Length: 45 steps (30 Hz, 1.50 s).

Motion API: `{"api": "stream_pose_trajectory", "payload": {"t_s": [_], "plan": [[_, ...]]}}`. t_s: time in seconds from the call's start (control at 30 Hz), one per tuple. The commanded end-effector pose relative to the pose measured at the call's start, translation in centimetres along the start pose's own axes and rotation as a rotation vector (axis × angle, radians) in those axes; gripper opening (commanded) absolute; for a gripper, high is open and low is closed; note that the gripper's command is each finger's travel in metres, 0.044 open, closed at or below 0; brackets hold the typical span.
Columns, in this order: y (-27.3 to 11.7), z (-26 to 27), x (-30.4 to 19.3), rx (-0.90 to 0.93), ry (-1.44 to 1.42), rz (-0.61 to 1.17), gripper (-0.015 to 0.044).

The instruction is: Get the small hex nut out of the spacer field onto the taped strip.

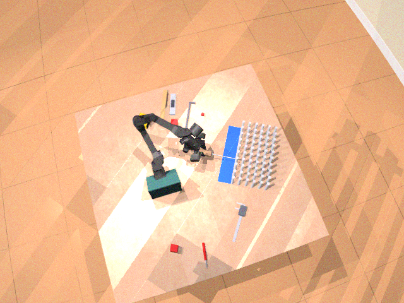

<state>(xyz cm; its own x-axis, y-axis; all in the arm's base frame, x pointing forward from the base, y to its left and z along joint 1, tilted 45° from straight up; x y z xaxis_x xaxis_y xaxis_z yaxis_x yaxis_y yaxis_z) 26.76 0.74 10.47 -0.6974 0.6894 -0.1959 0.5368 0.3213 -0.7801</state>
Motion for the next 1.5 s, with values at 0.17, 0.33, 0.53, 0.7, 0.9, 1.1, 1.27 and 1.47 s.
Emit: {"api": "stream_pose_trajectory", "payload": {"t_s": [0.17,0.33,0.53,0.7,0.9,1.1,1.27,1.47], "plan": [[0.3,-0.1,-0.6,-0.006,-0.005,0.006,0.0000],[0.4,-0.1,-0.8,-0.006,-0.005,0.006,0.0000],[0.6,0.0,-1.1,-0.006,-0.005,0.006,0.0000],[0.8,0.0,-1.3,-0.006,-0.005,0.007,0.0000],[0.9,0.0,-1.6,-0.006,-0.005,0.007,0.0000],[1.1,0.1,-1.8,-0.007,-0.005,0.007,0.0000],[1.3,0.1,-2.0,-0.007,-0.005,0.007,0.0000],[1.4,0.1,-2.3,-0.007,-0.005,0.007,0.0000]]}}
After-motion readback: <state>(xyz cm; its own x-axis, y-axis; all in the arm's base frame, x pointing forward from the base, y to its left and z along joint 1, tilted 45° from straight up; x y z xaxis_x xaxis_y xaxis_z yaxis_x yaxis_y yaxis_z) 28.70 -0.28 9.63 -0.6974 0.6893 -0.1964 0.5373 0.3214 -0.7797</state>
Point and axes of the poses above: the point midway between the two fingers, 35 mm back from their tips, its own y axis out along the fingers, its own z axis across the jaws, x = y × z, the point moved 6 cm from there along -y, back along the fingers, and after that the axes turned 8 degrees about -y, right-handed, at the moved point
